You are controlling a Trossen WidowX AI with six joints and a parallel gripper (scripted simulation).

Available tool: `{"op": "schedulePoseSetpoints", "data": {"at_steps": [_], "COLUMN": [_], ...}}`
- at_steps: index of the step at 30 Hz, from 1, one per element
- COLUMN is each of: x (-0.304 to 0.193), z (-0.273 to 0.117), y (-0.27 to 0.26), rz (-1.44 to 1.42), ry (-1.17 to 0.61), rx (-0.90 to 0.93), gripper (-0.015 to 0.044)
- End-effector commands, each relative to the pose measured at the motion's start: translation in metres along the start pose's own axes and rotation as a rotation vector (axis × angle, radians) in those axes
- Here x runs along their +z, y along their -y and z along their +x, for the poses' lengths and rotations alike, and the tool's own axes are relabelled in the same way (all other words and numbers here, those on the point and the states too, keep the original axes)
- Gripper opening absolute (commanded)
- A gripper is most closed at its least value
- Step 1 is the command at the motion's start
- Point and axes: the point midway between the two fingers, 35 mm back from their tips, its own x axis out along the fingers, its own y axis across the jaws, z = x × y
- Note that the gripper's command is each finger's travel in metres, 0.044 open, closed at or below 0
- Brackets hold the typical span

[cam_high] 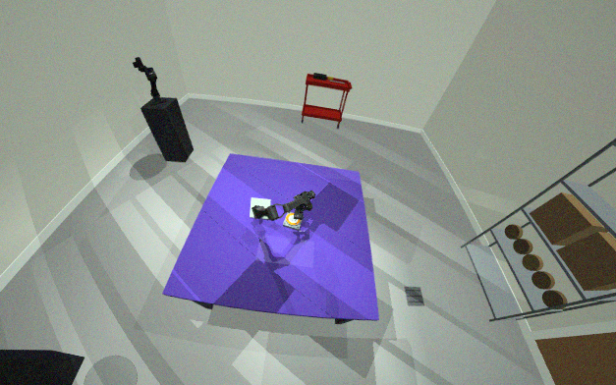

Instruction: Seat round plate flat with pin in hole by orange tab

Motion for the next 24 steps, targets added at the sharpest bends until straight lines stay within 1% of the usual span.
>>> {"op": "schedulePoseSetpoints", "data": {"at_steps": [1, 24], "x": [-0.007, -0.021], "z": [0.002, 0.002], "y": [-0.004, -0.009], "rz": [-0.011, -0.011], "ry": [-0.016, -0.017], "rx": [0.005, 0.005], "gripper": [0.0000, 0.0000]}}
